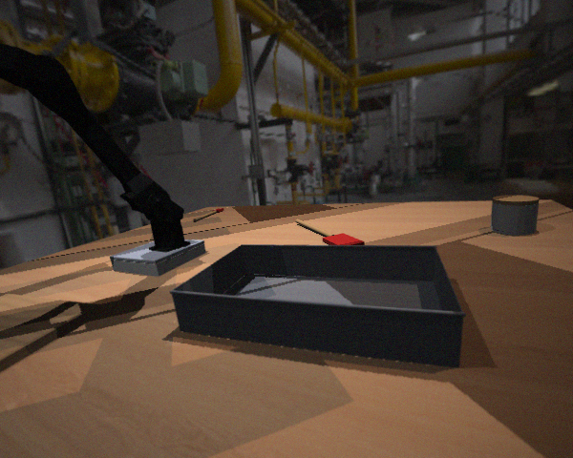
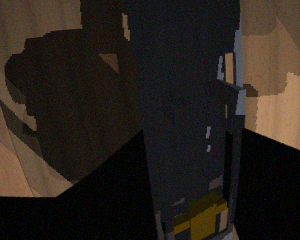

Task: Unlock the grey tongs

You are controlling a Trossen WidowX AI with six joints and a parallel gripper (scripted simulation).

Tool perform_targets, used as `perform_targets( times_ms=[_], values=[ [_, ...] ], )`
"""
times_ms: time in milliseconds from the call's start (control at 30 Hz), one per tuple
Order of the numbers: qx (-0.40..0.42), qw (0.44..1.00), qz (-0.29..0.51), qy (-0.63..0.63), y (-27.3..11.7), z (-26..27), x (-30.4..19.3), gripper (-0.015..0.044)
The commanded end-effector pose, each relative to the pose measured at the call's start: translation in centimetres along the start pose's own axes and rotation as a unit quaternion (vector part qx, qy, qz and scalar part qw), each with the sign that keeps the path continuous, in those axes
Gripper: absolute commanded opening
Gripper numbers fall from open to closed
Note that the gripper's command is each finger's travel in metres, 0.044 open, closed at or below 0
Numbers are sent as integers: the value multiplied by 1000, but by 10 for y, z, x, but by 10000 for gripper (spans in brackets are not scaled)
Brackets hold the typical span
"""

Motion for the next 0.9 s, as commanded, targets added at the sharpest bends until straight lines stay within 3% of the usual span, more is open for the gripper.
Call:
perform_targets(
  times_ms=[0,800,867],
  values=[
    [3,1000,2,-3,7,0,-1,-150],
    [2,1000,2,-3,37,-4,-3,-150],
    [-1,1000,1,0,36,-4,-3,-97]
  ],
)
Point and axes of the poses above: the point midway between the two fingers, 35 mm back from their tips, its own y axis out along the fingers, its own z axis across the jaws, x = y × z, the point moved 6 cm from there along -y, back along the fingers, and after that the axes turned 4 degrees about -y, right-handed, at the moved point
